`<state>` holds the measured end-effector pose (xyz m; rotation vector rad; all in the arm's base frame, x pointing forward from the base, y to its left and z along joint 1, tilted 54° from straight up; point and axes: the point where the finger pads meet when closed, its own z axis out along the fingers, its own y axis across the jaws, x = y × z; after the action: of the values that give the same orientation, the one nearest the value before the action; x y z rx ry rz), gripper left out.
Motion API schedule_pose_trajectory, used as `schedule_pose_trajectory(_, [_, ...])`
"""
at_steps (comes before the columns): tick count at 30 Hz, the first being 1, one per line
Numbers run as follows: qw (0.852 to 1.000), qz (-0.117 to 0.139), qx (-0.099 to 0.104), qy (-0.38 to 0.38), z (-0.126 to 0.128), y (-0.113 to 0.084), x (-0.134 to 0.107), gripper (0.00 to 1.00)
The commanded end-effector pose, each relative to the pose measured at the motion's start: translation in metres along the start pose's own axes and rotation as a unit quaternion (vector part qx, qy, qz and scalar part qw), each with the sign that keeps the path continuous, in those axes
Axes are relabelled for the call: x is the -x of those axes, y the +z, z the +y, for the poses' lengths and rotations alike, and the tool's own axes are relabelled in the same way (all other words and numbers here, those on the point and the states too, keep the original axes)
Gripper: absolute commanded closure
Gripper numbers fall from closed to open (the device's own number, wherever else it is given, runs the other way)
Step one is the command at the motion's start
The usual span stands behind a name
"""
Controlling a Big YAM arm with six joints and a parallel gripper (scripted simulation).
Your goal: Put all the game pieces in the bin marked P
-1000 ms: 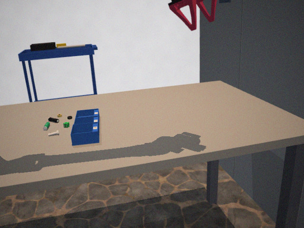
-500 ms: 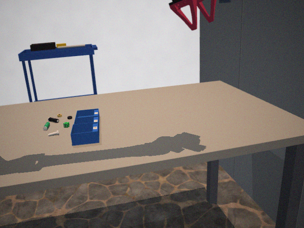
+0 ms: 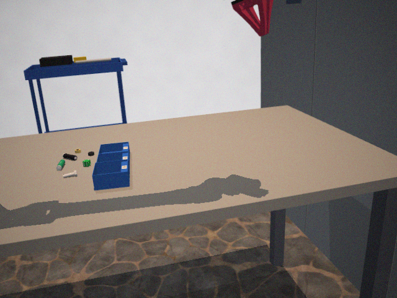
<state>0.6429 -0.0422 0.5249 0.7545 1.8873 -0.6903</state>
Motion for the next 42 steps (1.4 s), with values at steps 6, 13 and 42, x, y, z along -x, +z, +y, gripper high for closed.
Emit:
schedule_pose_trajectory(6, [1.000, -0.003, 0.001, 0.003, -0.001, -0.002, 0.004, 0.91])
schedule_pose_trajectory(13, [1.000, -0.003, 0.001, 0.003, -0.001, -0.002, 0.004, 0.91])
schedule_pose_trajectory(42, [1.000, 0.005, 0.015, -0.004, -0.005, 0.086, -0.057, 0.91])
